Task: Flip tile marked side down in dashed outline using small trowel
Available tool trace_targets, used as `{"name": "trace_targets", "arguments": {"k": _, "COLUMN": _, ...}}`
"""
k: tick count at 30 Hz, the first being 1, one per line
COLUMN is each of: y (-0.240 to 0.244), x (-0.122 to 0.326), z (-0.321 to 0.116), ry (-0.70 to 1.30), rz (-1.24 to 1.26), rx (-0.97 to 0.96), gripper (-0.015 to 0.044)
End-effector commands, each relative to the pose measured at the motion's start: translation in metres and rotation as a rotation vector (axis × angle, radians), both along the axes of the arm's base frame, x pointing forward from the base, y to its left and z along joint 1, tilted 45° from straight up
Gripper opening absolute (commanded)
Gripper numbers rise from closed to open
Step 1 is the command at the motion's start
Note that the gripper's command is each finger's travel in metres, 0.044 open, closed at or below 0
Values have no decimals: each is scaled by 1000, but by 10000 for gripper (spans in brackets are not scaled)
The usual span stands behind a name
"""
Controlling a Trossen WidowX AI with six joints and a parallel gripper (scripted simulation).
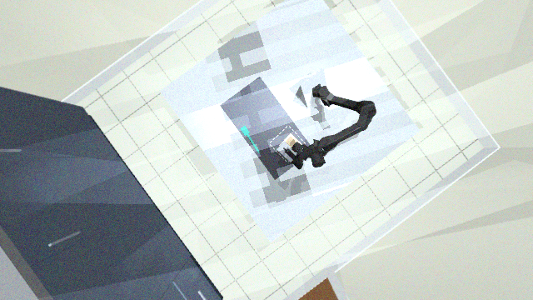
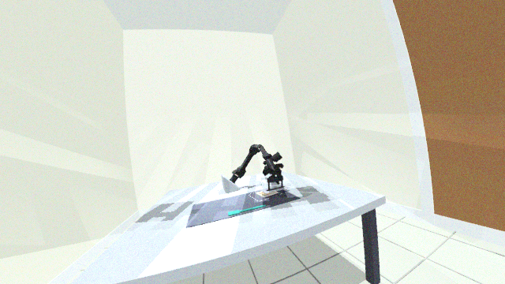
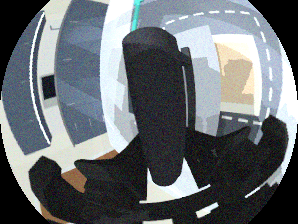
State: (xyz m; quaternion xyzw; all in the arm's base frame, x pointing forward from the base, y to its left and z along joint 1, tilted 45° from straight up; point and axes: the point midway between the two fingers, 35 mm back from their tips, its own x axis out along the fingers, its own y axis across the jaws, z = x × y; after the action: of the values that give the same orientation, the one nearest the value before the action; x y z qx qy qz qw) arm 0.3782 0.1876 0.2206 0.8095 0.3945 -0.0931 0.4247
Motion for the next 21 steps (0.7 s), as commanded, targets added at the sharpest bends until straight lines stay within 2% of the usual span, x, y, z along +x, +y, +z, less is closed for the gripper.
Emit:
{"name": "trace_targets", "arguments": {"k": 1, "y": 13, "x": -8, "z": 23, "ry": -23, "rz": -25, "rx": 22, "gripper": 0}}
{"name": "trace_targets", "arguments": {"k": 21, "y": 63, "x": -66, "z": 91, "ry": -43, "rz": -74, "rx": 133, "gripper": 0}}
